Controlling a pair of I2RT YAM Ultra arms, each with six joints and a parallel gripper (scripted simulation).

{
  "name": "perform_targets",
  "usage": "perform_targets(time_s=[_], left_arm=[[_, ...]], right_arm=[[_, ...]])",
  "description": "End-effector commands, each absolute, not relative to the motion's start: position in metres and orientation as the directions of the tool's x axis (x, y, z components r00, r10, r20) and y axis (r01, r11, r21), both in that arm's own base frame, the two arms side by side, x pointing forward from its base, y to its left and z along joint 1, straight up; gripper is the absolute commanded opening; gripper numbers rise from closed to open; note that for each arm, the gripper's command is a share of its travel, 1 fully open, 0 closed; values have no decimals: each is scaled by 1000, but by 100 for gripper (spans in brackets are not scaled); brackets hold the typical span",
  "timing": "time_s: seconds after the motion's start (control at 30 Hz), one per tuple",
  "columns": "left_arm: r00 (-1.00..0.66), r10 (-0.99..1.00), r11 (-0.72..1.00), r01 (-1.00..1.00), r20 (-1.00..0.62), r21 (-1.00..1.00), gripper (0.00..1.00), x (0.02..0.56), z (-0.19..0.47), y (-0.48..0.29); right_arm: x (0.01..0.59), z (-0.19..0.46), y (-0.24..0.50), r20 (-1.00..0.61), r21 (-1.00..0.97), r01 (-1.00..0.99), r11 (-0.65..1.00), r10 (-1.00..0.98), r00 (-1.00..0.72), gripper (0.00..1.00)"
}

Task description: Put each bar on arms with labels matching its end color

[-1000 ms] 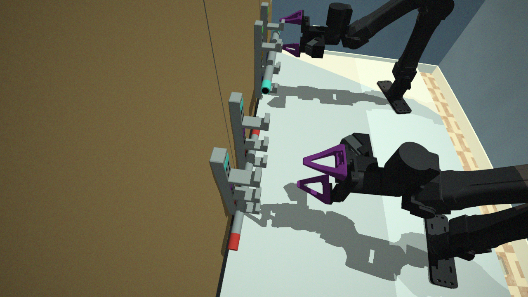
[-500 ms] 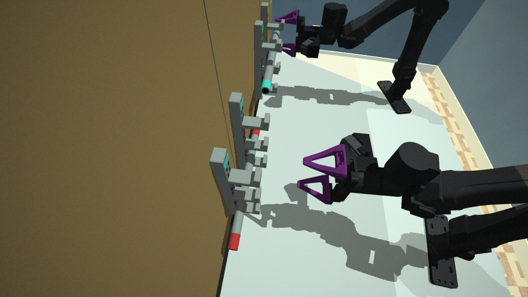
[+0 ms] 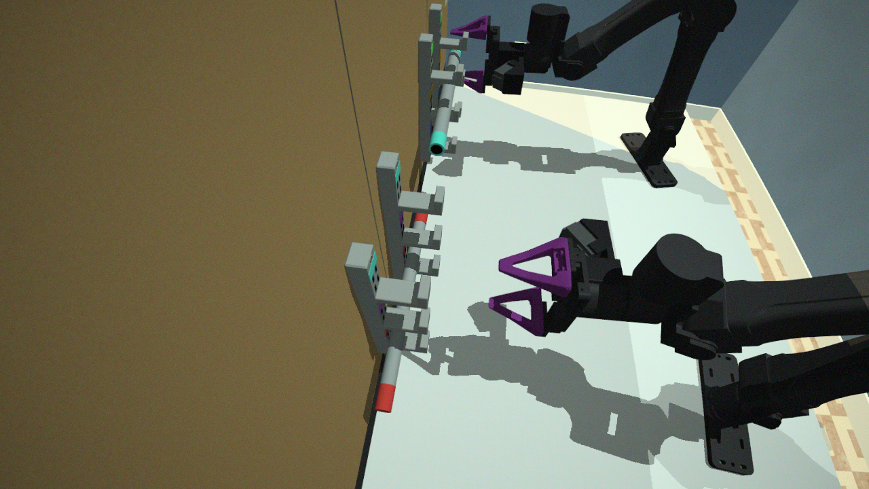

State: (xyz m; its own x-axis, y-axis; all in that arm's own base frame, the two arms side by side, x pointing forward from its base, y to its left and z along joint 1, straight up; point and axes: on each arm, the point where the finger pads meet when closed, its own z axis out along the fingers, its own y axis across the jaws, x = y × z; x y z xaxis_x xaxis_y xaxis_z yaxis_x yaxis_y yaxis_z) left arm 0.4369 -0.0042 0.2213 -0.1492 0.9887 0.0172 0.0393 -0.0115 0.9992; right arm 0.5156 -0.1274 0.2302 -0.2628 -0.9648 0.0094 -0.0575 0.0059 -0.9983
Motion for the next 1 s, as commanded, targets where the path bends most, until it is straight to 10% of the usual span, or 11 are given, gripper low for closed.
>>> perform_targets(time_s=[0.0, 0.13, 0.63, 0.97], left_arm=[[-143, 990, 0, 0, 0, 1000, 100, 433, 237, -8], [-143, 990, 0, 0, 0, 1000, 100, 433, 237, -8], [-143, 990, 0, 0, 0, 1000, 100, 433, 237, -8], [-143, 990, 0, 0, 0, 1000, 100, 433, 237, -8]], right_arm=[[520, 253, -133, 0, -1000, 0, 0, -964, -267, 100], [520, 253, -134, 0, -1000, 0, 0, -964, -267, 100], [520, 253, -132, 0, -1000, 0, 0, -964, -267, 0], [521, 253, -132, 0, -1000, 0, 0, -964, -267, 0]])
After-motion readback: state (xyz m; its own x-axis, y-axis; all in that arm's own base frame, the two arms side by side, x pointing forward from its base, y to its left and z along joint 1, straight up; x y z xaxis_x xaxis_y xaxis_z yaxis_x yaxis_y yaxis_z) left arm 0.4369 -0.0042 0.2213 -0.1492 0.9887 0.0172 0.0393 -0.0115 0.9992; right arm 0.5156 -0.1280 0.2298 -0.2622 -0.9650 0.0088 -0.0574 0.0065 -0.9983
